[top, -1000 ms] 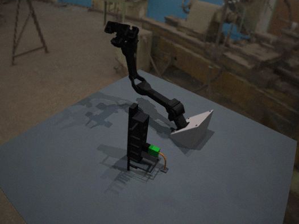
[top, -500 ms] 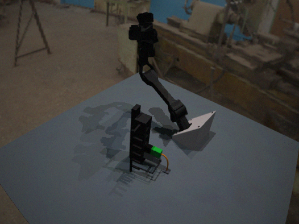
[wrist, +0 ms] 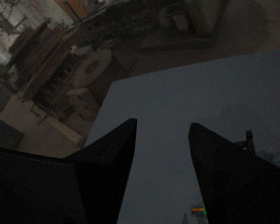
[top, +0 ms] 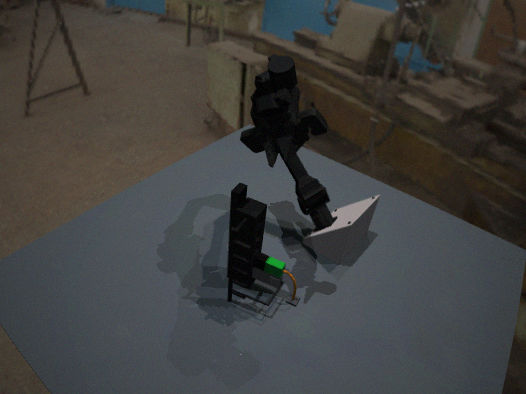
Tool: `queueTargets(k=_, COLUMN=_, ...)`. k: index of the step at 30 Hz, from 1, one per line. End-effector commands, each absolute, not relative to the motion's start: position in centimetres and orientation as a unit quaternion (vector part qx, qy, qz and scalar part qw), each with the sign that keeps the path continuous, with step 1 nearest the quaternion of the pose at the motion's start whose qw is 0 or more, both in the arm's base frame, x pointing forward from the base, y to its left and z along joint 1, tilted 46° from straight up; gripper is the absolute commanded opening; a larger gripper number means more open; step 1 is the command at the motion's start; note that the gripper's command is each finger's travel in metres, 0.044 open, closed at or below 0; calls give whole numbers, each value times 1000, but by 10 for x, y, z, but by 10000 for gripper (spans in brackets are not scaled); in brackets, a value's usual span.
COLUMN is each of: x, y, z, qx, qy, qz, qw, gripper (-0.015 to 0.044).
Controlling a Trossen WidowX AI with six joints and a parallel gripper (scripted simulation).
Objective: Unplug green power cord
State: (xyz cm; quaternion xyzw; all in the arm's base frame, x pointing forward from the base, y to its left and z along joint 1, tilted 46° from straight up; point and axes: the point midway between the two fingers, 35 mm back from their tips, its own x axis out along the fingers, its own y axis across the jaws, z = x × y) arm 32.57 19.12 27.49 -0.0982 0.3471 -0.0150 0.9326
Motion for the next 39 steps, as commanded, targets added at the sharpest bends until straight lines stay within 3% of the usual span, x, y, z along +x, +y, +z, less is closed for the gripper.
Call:
queueTargets(k=1, x=336, y=169, z=205, qx=-294, qy=444, qz=3, qw=846, gripper=160)
queueTargets(k=11, x=326, y=111, z=95, qx=-551, qy=604, qz=121, qw=563, gripper=160)
queueTargets(k=20, x=287, y=52, z=26, qx=-618, qy=683, qz=305, qw=243, gripper=160)
queueTargets(k=39, x=288, y=48, z=28, qx=-617, qy=684, qz=309, qw=237, gripper=160)
